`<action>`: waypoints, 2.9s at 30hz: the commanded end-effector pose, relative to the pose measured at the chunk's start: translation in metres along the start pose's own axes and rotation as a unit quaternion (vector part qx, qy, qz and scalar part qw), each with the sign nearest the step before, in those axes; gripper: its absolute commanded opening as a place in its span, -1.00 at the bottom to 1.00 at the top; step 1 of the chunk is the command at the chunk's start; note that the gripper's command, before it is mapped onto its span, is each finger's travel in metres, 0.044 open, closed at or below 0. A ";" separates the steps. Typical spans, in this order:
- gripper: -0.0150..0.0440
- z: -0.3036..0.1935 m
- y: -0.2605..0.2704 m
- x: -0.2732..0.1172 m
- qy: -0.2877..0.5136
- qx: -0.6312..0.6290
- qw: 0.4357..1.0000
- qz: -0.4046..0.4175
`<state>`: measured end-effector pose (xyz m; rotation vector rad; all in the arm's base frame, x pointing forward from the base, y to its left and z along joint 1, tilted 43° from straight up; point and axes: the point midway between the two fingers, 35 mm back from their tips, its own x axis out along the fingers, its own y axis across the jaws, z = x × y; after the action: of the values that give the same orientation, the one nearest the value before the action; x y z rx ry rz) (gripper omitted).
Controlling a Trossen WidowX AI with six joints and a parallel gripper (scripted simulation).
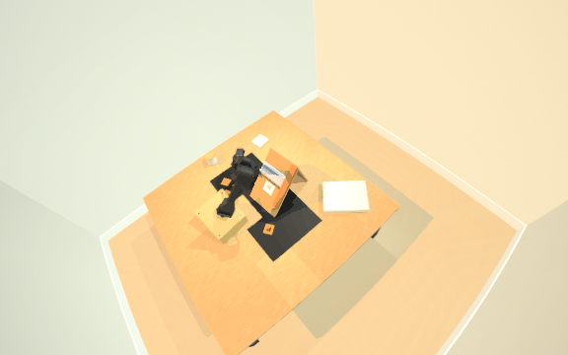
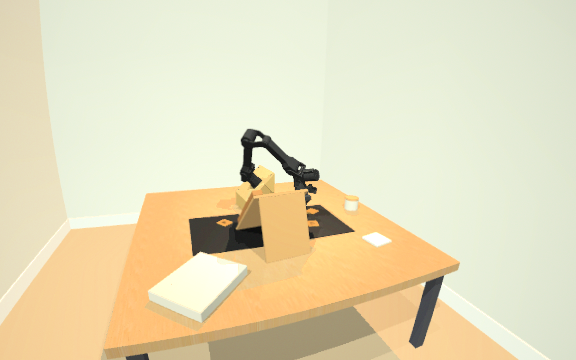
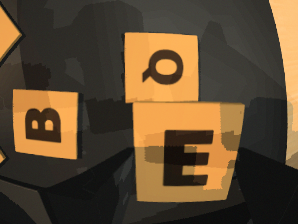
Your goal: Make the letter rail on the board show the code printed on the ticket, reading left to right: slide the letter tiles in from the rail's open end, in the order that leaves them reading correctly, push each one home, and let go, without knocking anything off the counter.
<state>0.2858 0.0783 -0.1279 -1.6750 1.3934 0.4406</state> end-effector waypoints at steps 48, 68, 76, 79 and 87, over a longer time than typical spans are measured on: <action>-0.49 0.037 -0.077 -0.079 -0.198 0.564 0.783 -0.171; -0.49 0.032 -0.078 -0.078 -0.197 0.564 0.783 -0.171; -0.49 0.028 -0.079 -0.079 -0.197 0.564 0.783 -0.171; -0.49 0.026 -0.080 -0.079 -0.197 0.564 0.783 -0.171; -0.49 0.023 -0.081 -0.080 -0.197 0.564 0.783 -0.171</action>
<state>0.3412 0.1432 -0.0522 -0.7139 0.7074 -0.2569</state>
